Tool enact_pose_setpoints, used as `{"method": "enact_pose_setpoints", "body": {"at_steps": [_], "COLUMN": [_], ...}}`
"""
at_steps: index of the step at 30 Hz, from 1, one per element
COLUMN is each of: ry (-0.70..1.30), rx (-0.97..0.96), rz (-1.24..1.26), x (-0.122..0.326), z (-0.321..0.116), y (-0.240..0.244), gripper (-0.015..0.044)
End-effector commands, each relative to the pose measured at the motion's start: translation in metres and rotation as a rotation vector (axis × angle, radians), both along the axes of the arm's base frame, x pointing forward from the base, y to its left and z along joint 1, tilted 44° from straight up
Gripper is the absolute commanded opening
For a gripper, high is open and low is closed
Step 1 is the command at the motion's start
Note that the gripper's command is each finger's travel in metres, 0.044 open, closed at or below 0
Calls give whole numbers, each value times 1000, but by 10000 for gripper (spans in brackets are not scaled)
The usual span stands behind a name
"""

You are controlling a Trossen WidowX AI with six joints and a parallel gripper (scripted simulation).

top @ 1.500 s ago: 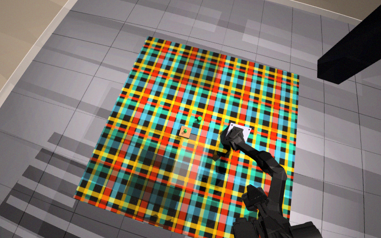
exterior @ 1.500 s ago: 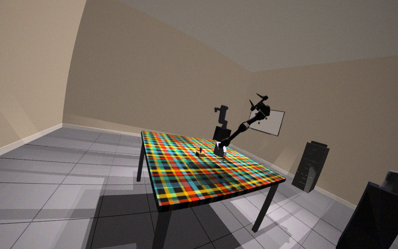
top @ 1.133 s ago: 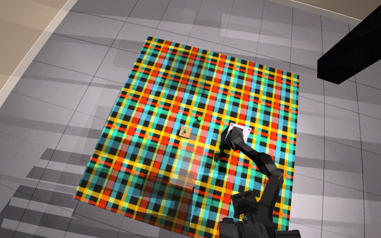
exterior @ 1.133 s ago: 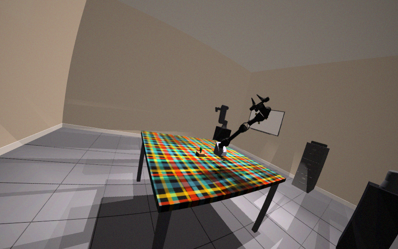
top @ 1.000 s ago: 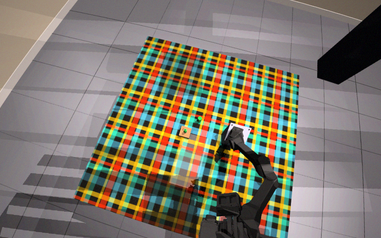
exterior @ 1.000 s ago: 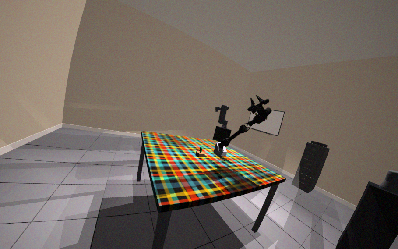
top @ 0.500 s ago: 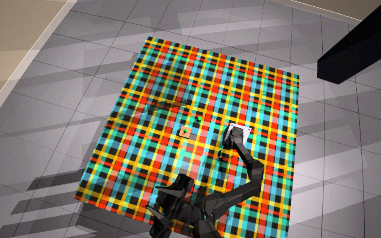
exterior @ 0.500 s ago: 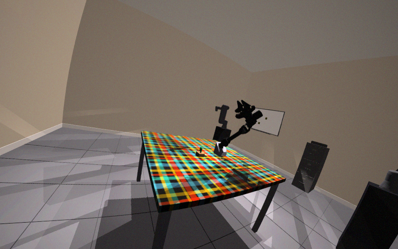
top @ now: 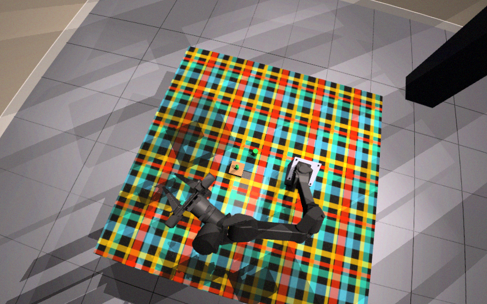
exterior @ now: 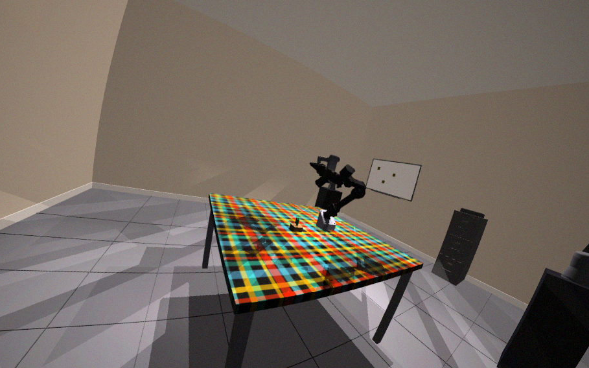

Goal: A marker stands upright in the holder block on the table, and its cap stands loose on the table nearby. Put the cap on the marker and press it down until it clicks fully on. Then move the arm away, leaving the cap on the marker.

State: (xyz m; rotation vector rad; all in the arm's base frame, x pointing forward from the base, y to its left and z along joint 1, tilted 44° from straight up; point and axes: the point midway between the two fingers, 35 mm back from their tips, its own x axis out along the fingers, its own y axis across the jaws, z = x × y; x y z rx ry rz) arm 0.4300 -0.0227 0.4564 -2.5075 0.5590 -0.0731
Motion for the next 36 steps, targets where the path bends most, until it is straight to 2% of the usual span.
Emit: {"method": "enact_pose_setpoints", "body": {"at_steps": [1, 6, 11, 16, 21, 25, 30, 32, 36], "ry": [188, 424, 657, 875, 1081, 1213, 1354, 1364, 1364], "rx": [48, 153, 319, 543, 848, 1129, 1643, 1720, 1720], "rz": [34, 69, 83, 73, 32, -24, -160, -183, -183], "x": [22, 31, 18, -14, -63, -105, -171, -178, -179], "z": [-69, -157, -242, -319, -384, -420, -448, -449, -449], "y": [-16, -34, -52, -63, -64, -57, -37, -33, -33], "gripper": [234, 234, 234, 234, 234, 234, 234, 234, 234]}}
